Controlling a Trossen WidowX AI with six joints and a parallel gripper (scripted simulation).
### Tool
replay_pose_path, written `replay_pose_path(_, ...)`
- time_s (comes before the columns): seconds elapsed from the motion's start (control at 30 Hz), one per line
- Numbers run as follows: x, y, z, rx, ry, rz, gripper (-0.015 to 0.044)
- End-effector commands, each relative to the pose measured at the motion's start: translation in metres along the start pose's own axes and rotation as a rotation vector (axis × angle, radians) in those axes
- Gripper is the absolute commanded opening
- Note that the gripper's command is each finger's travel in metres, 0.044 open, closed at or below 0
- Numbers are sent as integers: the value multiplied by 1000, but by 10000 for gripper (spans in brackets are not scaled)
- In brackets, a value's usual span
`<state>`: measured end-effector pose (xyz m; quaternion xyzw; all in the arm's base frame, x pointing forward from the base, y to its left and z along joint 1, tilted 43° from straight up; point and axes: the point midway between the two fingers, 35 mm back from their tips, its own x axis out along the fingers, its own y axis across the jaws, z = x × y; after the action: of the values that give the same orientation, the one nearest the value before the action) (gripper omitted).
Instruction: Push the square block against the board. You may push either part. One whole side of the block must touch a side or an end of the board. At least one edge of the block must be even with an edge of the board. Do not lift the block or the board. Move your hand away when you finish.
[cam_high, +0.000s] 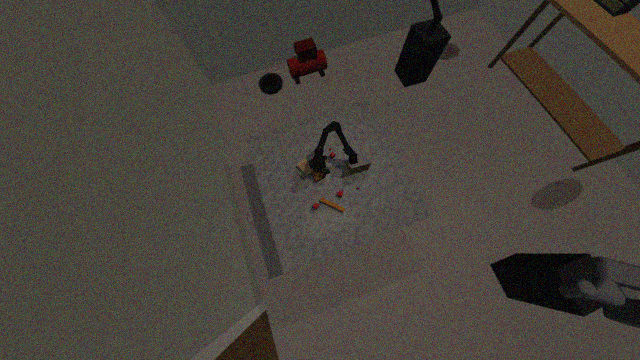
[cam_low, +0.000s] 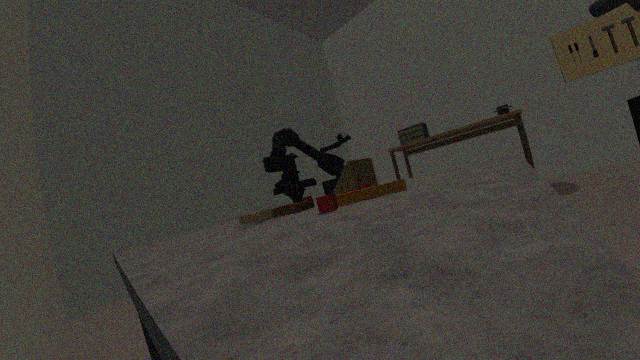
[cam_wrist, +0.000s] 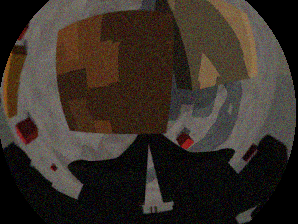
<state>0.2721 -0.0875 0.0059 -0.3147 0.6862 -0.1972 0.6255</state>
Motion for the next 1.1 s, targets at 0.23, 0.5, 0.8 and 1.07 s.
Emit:
replay_pose_path(0.23,-2,-2,17,8,-8,-4,0)
replay_pose_path(0.5,-2,-2,26,8,-8,-4,0)
replay_pose_path(0.8,-3,-2,37,9,-9,-4,0)
replay_pose_path(1.07,-3,-2,47,9,-9,-4,0)
